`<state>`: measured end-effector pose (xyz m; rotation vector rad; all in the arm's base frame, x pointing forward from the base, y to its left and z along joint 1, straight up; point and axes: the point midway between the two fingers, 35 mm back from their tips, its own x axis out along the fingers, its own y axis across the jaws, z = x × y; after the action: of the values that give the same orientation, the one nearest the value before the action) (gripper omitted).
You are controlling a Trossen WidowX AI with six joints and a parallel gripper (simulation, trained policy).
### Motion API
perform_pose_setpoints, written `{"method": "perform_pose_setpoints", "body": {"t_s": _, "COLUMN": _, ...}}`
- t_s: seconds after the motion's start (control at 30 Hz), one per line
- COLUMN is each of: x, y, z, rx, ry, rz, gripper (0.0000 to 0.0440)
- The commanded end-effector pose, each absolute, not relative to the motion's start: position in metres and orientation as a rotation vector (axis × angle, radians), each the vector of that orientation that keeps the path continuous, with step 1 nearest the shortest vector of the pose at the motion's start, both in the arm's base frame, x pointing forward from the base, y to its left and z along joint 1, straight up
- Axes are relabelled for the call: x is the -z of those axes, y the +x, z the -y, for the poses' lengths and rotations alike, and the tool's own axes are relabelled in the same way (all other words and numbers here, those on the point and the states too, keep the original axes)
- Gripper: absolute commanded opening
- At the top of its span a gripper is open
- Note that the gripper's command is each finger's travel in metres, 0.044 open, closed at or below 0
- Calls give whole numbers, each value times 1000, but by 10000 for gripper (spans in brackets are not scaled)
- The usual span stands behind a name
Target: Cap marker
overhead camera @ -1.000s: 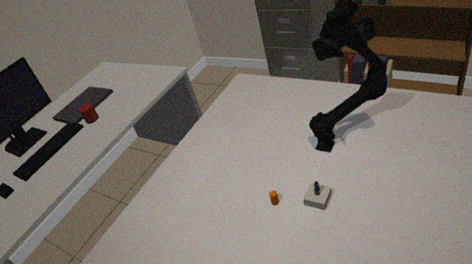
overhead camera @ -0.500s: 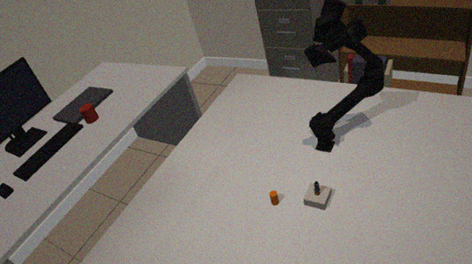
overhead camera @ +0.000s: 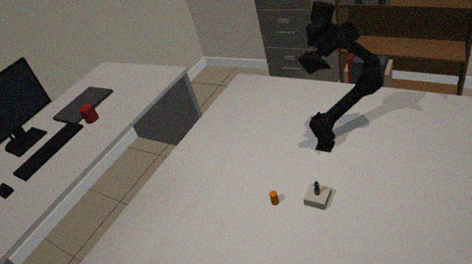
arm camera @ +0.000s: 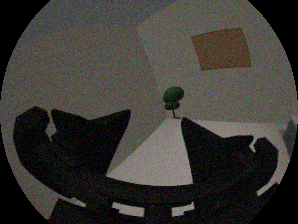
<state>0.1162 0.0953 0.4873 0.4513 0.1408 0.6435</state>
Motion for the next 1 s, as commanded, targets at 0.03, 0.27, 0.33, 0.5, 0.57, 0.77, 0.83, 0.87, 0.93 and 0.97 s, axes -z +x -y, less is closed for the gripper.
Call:
{"method": "perform_pose_setpoints", "body": {"t_s": 0.03, "x": -483, "y": 121, "z": -90, "rx": -648, "ry": 496, "rz": -165, "gripper": 316}}
{"method": "perform_pose_setpoints", "body": {"t_s": 0.27, "x": -476, "y": 127, "z": -83, "rx": -650, "ry": 560, "rz": -197, "gripper": 317}}
{"method": "perform_pose_setpoints", "body": {"t_s": 0.33, "x": -474, "y": 129, "z": -81, "rx": -651, "ry": 578, "rz": -206, "gripper": 316}}
{"method": "perform_pose_setpoints", "body": {"t_s": 0.5, "x": -469, "y": 133, "z": -77, "rx": -653, "ry": 625, "rz": -230, "gripper": 316}}
{"method": "perform_pose_setpoints", "body": {"t_s": 0.57, "x": -467, "y": 134, "z": -76, "rx": -654, "ry": 644, "rz": -240, "gripper": 316}}
{"method": "perform_pose_setpoints", "body": {"t_s": 0.77, "x": -461, "y": 138, "z": -72, "rx": -656, "ry": 700, "rz": -269, "gripper": 317}}
{"method": "perform_pose_setpoints", "body": {"t_s": 0.83, "x": -459, "y": 139, "z": -71, "rx": -656, "ry": 719, "rz": -279, "gripper": 317}}
{"method": "perform_pose_setpoints", "body": {"t_s": 0.87, "x": -458, "y": 140, "z": -70, "rx": -656, "ry": 728, "rz": -284, "gripper": 317}}
{"method": "perform_pose_setpoints", "body": {"t_s": 0.93, "x": -457, "y": 141, "z": -69, "rx": -655, "ry": 747, "rz": -294, "gripper": 317}}
{"method": "perform_pose_setpoints", "body": {"t_s": 0.97, "x": -456, "y": 142, "z": -69, "rx": -655, "ry": 756, "rz": -299, "gripper": 317}}
